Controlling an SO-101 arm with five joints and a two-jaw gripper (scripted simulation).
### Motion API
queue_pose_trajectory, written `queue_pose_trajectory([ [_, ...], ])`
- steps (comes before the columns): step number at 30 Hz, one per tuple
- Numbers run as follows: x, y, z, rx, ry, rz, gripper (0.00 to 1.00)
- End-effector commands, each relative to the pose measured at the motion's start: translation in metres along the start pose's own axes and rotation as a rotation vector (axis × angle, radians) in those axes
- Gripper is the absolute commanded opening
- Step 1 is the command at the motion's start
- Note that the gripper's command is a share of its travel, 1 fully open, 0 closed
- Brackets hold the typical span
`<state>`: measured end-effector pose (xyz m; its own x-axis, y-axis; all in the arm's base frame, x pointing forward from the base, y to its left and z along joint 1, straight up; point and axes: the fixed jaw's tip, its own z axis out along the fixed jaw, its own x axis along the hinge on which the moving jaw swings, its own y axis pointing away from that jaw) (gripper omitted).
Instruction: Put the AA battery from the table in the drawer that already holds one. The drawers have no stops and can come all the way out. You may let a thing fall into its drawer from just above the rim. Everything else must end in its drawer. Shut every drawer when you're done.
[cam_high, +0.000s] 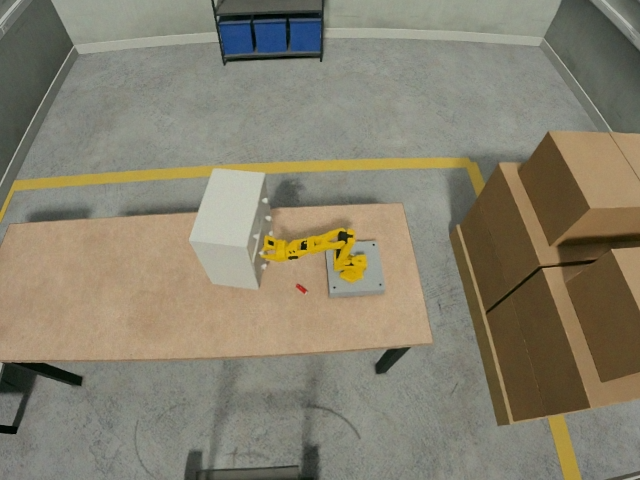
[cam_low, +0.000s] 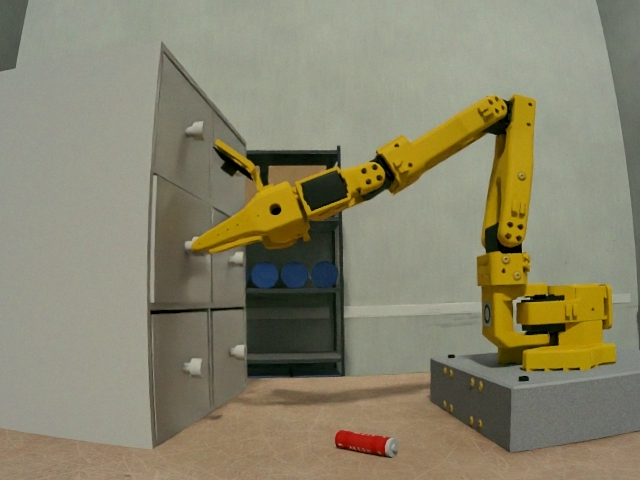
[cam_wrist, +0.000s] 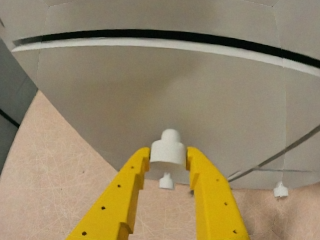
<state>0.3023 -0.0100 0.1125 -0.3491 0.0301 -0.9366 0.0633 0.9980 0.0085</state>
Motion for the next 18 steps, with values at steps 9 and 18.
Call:
queue_pose_trajectory([
  [9, 0.001, 0.0014, -0.0062, -0.006, -0.007, -0.007, 0.0],
  [18, 0.001, 0.0014, -0.0062, -0.006, -0.007, -0.007, 0.0],
])
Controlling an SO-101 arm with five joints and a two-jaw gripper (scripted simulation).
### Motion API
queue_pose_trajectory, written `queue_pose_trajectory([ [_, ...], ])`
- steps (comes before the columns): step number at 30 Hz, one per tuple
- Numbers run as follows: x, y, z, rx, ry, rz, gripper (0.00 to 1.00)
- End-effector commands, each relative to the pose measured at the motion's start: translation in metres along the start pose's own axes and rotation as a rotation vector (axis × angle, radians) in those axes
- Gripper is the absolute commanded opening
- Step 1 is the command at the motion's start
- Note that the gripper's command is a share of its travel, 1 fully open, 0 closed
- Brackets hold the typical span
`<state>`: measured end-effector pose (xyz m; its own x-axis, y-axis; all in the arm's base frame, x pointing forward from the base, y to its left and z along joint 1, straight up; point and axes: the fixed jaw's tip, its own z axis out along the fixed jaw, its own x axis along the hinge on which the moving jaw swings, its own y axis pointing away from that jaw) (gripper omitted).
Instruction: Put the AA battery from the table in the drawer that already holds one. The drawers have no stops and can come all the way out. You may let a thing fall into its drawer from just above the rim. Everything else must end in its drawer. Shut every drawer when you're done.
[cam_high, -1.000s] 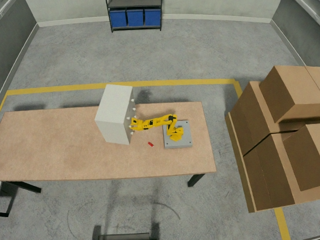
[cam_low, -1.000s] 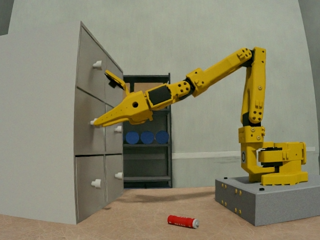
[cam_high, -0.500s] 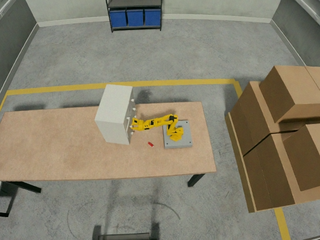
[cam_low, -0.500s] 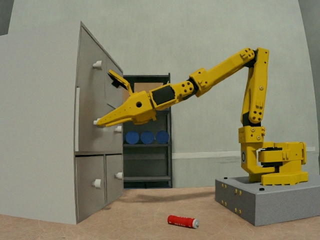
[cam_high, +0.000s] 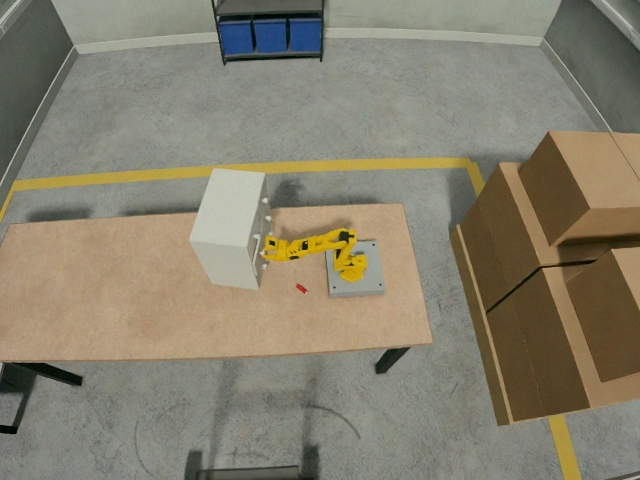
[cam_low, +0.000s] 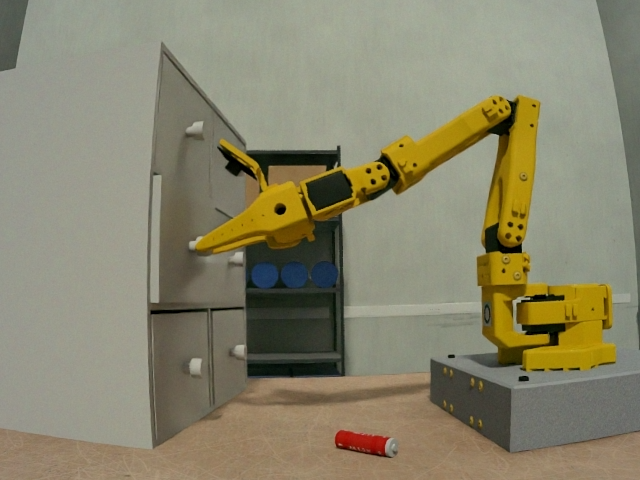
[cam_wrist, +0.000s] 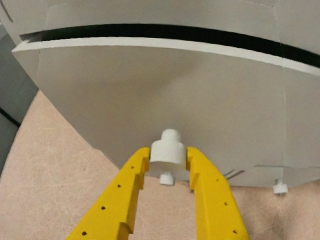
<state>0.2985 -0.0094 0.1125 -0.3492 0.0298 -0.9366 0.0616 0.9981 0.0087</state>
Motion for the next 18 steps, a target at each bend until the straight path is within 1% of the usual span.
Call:
queue_pose_trajectory([
  [1, -0.0003, 0.001, -0.0026, -0.004, -0.007, -0.007, 0.0],
  [18, 0.0026, 0.0019, -0.0107, -0.007, -0.007, -0.008, 0.0],
])
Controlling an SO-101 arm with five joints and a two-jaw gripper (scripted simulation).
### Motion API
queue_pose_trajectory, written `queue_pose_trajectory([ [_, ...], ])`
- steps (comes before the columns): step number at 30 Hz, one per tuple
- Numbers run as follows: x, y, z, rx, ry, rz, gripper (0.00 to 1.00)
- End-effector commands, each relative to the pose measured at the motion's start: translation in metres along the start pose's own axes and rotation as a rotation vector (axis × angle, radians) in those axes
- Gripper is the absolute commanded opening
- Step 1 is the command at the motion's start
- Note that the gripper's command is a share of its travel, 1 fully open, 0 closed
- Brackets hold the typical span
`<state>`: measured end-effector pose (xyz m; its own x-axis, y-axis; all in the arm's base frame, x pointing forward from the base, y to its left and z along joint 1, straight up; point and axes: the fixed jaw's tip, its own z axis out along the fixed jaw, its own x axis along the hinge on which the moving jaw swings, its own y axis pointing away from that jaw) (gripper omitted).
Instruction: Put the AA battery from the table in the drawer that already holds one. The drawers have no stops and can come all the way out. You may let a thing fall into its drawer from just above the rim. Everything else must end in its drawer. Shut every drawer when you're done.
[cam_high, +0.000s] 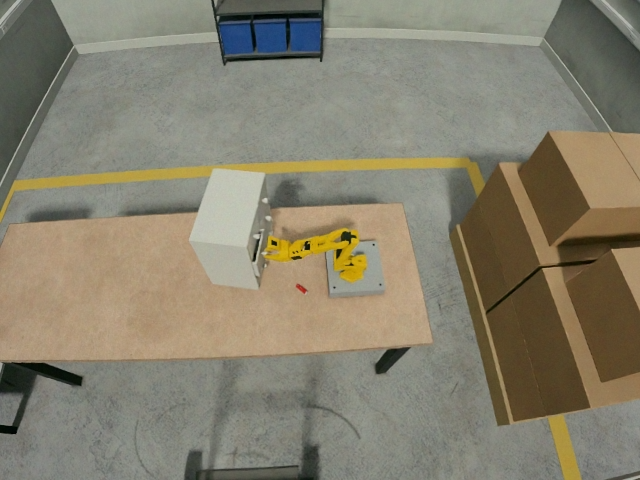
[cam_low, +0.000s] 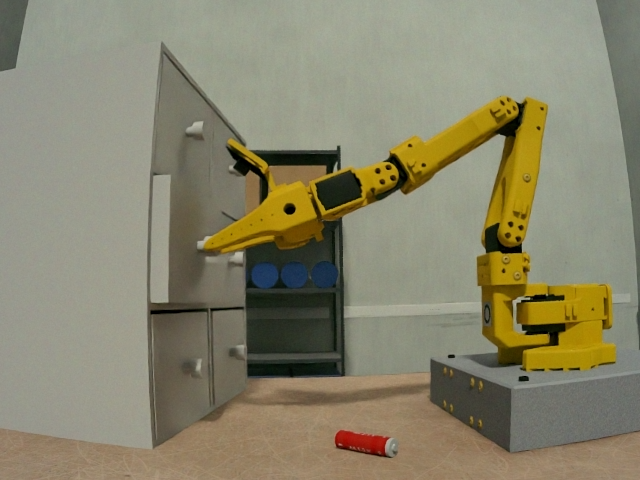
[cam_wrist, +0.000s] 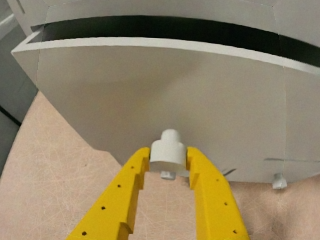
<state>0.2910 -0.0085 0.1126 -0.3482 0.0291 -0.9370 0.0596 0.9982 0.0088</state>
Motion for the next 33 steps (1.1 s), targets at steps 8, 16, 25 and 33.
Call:
queue_pose_trajectory([
  [8, 0.0004, 0.0015, -0.0046, -0.006, -0.006, -0.007, 0.0],
  [16, 0.0004, 0.0015, -0.0046, -0.006, -0.006, -0.007, 0.0],
  [25, 0.0015, 0.0019, -0.0078, -0.007, -0.006, -0.008, 0.0],
  [33, 0.0031, 0.0023, -0.0121, -0.009, -0.006, -0.008, 0.0],
])
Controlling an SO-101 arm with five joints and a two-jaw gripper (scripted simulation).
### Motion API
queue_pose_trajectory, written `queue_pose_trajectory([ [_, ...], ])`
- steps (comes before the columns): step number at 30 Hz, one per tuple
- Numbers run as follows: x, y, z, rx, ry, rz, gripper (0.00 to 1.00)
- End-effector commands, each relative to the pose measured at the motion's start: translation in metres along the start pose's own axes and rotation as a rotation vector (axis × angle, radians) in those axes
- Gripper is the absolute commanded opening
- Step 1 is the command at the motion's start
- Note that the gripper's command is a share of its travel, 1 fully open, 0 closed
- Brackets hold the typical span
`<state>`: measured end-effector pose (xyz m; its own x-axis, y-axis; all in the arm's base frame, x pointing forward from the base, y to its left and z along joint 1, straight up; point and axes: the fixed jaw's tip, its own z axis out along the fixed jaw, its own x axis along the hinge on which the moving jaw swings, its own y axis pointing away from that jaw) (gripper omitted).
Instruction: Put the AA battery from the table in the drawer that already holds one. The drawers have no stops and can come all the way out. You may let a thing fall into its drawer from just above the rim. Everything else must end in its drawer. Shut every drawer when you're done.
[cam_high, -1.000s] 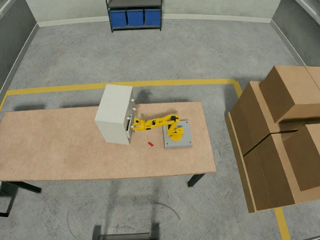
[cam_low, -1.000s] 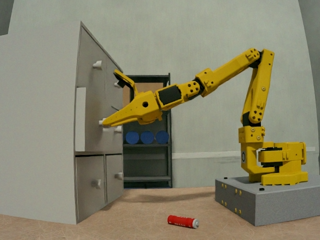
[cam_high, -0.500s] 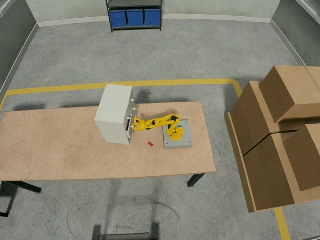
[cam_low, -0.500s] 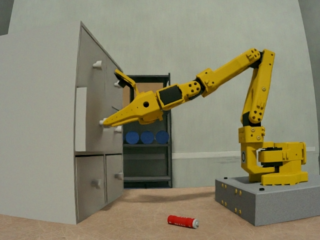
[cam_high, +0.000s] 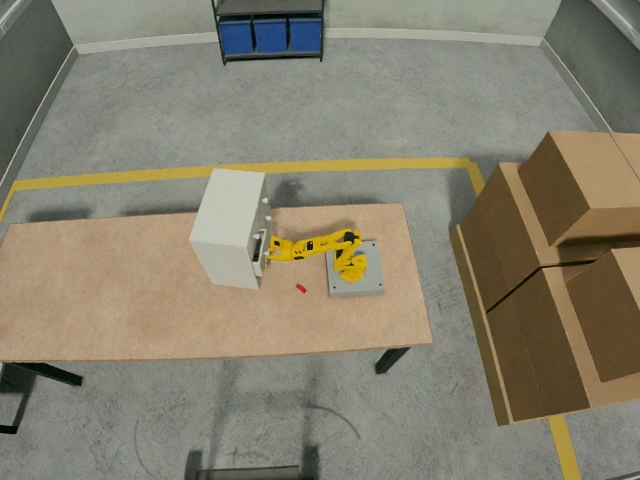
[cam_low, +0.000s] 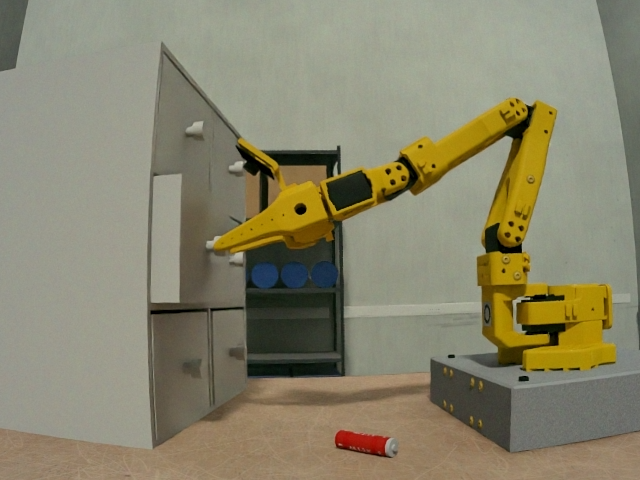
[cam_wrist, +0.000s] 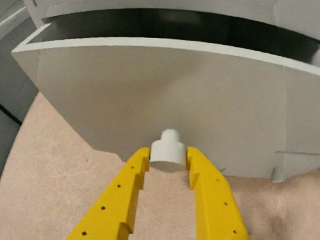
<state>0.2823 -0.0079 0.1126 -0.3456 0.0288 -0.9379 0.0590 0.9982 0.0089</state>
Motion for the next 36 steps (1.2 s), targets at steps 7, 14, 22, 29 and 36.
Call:
queue_pose_trajectory([
  [7, 0.0007, 0.0024, -0.0054, -0.009, -0.003, -0.008, 0.0],
  [14, 0.0007, 0.0024, -0.0054, -0.009, -0.003, -0.008, 0.0],
  [22, 0.0011, 0.0025, -0.0065, -0.009, -0.003, -0.009, 0.0],
  [29, 0.0024, 0.003, -0.0103, -0.011, -0.003, -0.009, 0.0],
  [36, 0.0037, 0.0033, -0.0135, -0.012, -0.003, -0.01, 0.0],
])
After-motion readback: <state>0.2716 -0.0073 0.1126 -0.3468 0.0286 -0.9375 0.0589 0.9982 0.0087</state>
